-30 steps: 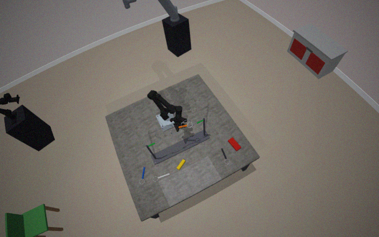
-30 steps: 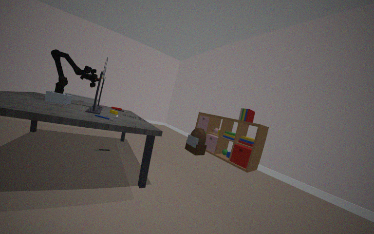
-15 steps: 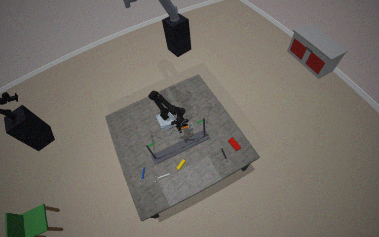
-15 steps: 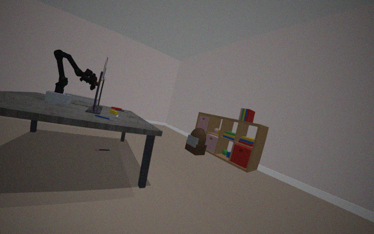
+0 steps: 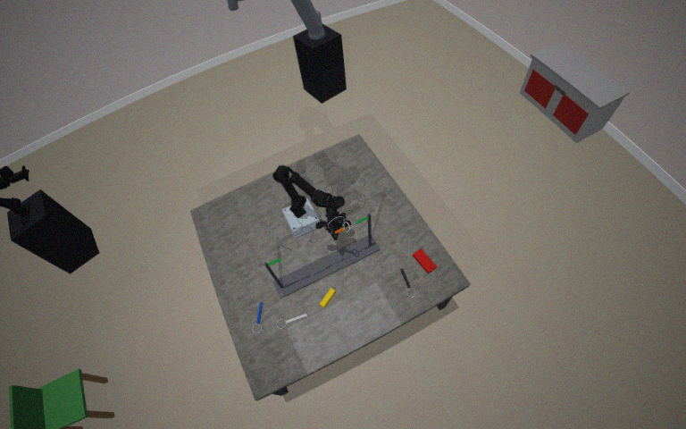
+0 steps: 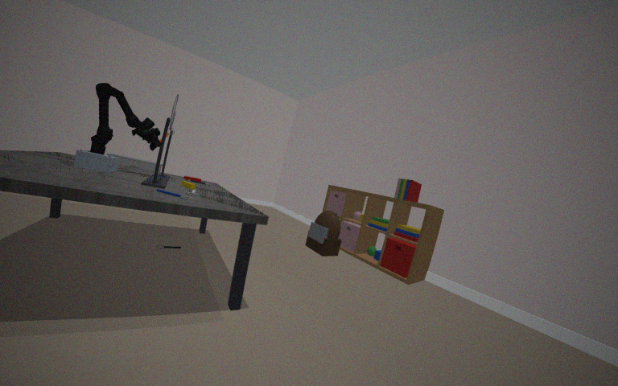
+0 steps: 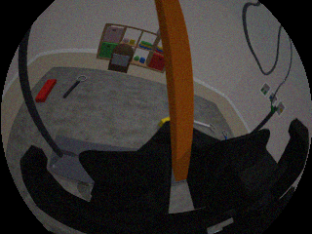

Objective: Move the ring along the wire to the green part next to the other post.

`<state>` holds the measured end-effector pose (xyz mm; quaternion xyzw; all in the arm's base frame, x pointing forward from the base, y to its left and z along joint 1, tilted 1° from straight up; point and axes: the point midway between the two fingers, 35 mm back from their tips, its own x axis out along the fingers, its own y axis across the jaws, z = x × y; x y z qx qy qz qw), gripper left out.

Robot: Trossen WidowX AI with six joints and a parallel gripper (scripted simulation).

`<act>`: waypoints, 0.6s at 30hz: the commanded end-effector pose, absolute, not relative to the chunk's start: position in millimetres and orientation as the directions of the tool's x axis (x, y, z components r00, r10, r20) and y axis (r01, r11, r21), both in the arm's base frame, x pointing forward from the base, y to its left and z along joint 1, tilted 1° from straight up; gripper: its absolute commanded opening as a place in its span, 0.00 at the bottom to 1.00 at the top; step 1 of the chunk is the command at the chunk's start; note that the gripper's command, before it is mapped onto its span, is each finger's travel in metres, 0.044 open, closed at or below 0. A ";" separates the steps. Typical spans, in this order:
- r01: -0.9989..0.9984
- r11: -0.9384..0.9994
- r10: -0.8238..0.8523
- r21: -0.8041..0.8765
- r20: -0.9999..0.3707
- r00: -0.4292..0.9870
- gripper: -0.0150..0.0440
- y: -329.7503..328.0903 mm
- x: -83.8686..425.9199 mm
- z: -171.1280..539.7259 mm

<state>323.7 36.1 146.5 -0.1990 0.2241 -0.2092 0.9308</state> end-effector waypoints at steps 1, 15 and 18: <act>0.304 0.870 -0.447 -0.388 -0.359 0.819 0.00 49.7 327.7 141.2; 0.315 0.939 -0.345 -0.140 -0.414 0.843 0.00 92.5 336.9 132.0; 0.315 0.943 -0.330 -0.107 -0.419 0.846 0.00 99.3 338.4 131.7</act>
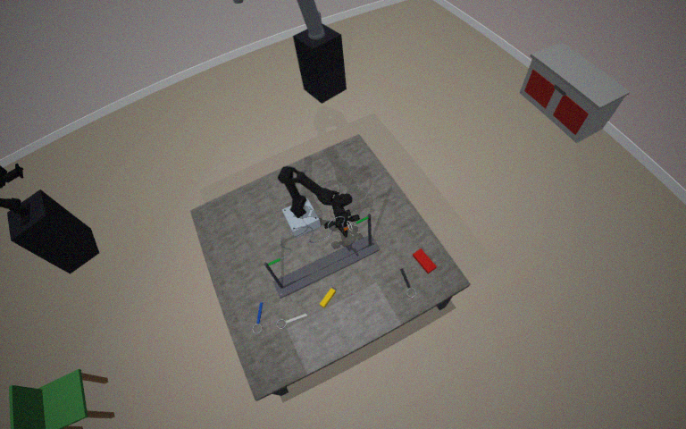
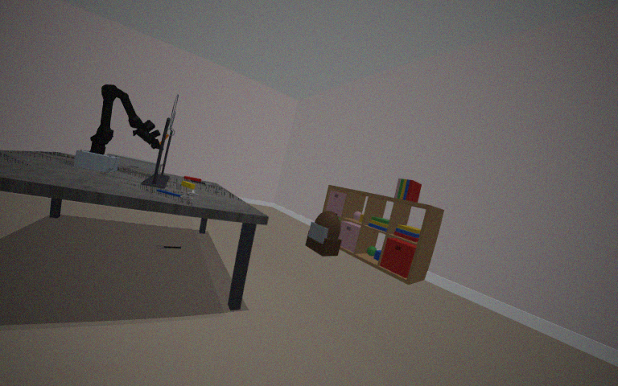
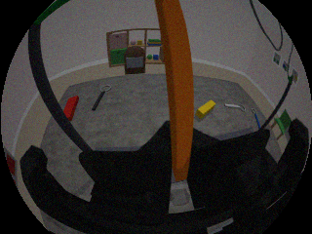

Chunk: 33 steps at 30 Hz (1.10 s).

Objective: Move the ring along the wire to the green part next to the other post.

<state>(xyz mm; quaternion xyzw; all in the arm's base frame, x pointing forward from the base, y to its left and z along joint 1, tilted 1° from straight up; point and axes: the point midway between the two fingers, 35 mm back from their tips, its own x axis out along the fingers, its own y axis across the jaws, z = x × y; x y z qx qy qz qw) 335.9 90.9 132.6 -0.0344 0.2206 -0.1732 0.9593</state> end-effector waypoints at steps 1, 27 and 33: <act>0.316 0.944 -0.324 -0.092 -0.421 0.847 0.00 102.4 339.0 131.7; 0.317 0.948 -0.293 -0.016 -0.428 0.855 0.00 137.0 346.3 132.5; 0.318 0.948 -0.293 -0.015 -0.427 0.855 0.00 142.9 347.6 132.7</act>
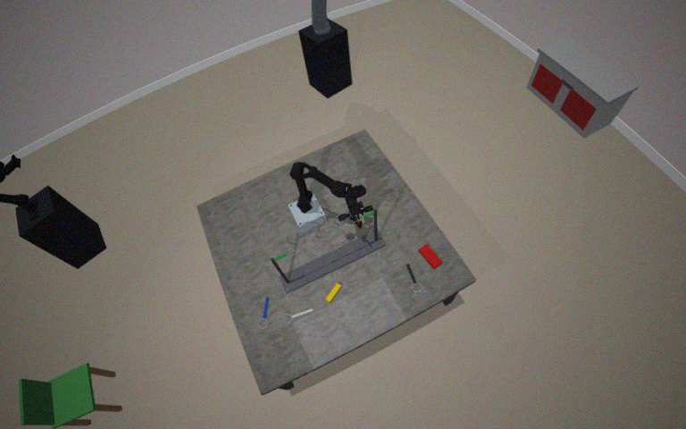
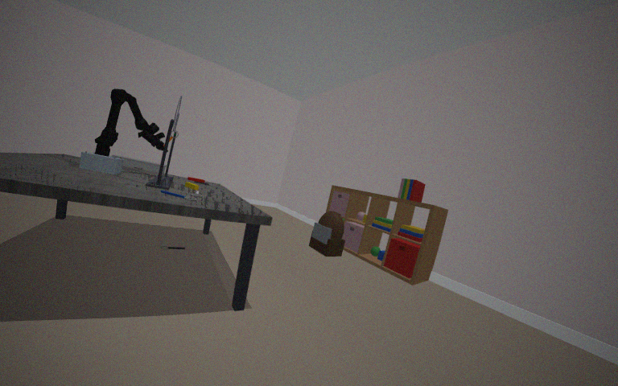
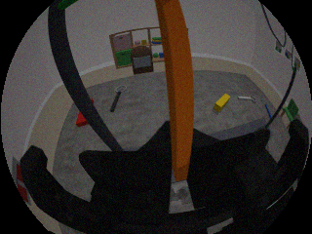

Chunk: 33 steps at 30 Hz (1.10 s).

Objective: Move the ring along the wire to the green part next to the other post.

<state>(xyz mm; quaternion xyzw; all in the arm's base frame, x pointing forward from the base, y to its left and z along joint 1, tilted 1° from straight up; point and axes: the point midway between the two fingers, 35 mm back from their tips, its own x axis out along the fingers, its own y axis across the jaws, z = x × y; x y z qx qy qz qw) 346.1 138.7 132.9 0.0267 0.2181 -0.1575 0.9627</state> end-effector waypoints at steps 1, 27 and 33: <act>0.318 0.948 -0.294 -0.015 -0.427 0.855 0.00 143.9 347.8 132.7; 0.319 0.947 -0.295 -0.015 -0.426 0.855 0.00 159.6 351.4 122.0; 0.319 0.947 -0.295 -0.015 -0.426 0.855 0.00 159.6 351.4 116.5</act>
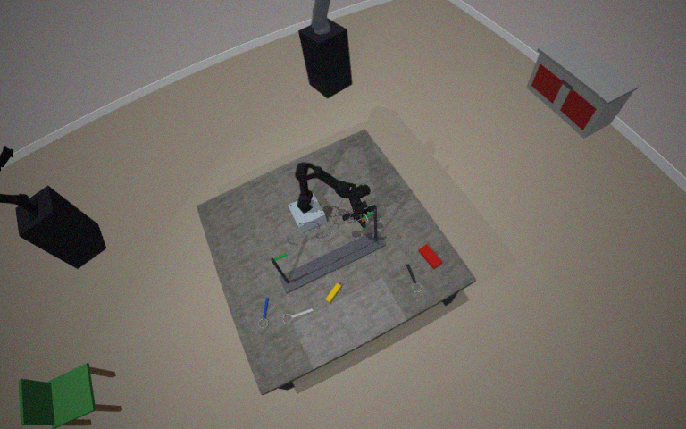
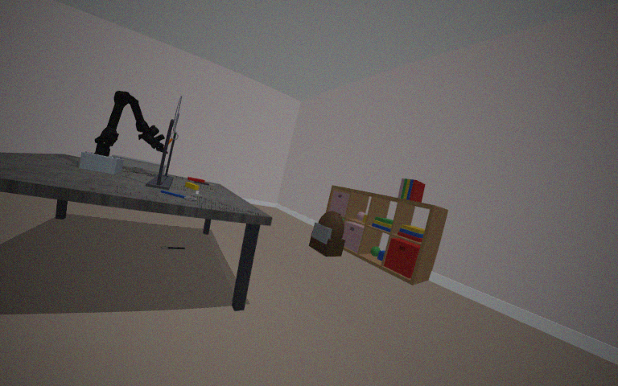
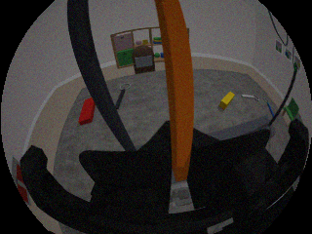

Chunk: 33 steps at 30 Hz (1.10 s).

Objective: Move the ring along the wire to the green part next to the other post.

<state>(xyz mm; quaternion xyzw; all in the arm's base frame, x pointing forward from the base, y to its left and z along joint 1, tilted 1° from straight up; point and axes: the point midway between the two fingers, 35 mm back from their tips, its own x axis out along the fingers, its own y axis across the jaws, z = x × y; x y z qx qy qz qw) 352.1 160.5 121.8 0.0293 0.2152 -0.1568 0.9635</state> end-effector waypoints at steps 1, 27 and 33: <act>0.319 0.947 -0.295 -0.015 -0.426 0.855 0.00 159.6 351.4 116.5; 0.315 0.949 -0.293 -0.018 -0.427 0.856 0.22 159.9 351.6 117.2; 0.316 0.949 -0.293 -0.018 -0.427 0.856 0.49 160.2 350.9 117.5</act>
